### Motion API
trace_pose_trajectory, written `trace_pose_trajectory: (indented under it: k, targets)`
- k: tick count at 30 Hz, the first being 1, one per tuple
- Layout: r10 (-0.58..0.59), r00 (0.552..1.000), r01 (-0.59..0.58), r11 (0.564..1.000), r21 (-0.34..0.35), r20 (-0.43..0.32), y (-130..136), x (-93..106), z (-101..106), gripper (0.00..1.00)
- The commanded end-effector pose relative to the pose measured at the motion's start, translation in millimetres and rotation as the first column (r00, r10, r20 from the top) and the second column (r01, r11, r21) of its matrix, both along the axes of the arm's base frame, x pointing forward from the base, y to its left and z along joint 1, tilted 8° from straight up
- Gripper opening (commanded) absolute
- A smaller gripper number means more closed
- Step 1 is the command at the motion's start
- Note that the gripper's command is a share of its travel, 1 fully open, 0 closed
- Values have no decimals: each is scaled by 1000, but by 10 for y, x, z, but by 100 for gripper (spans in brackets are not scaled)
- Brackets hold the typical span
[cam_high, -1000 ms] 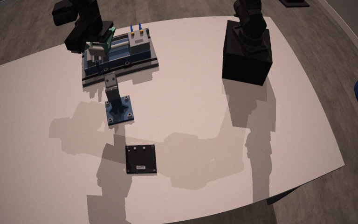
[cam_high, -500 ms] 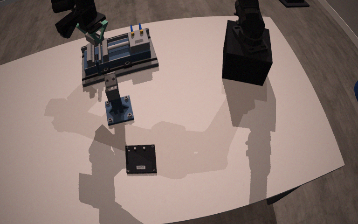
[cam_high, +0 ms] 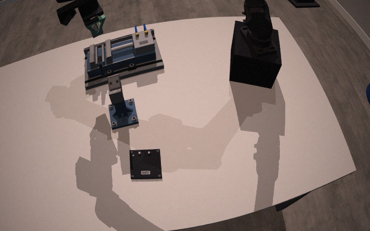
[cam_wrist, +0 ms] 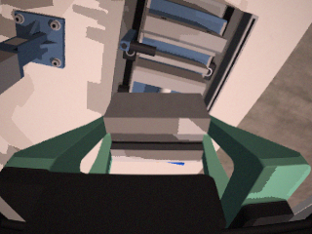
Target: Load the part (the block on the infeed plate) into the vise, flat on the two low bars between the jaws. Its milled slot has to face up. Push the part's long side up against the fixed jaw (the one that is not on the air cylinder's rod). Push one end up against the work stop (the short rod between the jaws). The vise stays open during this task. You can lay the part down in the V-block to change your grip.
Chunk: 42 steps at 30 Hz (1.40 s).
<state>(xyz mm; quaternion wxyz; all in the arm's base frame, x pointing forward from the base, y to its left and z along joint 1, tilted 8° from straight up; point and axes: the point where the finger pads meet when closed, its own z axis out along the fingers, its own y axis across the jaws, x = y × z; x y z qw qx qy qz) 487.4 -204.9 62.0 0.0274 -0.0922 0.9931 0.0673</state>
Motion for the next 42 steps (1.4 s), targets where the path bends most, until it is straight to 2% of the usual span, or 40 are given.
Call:
trace_pose_trajectory:
  k: [1,5,7,9,12,17,20,42]
  targets:
    - [-129,990,131,991,-22,60,-334,210,352,0]
    - [-162,985,163,986,-21,62,-396,205,376,0]
    - [-191,981,191,981,-11,36,-445,191,238,0]
    - [-214,976,215,977,-9,33,-489,185,231,0]
    - [-241,969,243,970,-15,59,-548,188,390,0]
    - [-269,962,269,963,-8,37,-599,180,262,0]
    - [-275,960,276,961,-11,51,-613,180,350,0]
    - [-273,961,274,962,-11,49,-616,183,335,0]
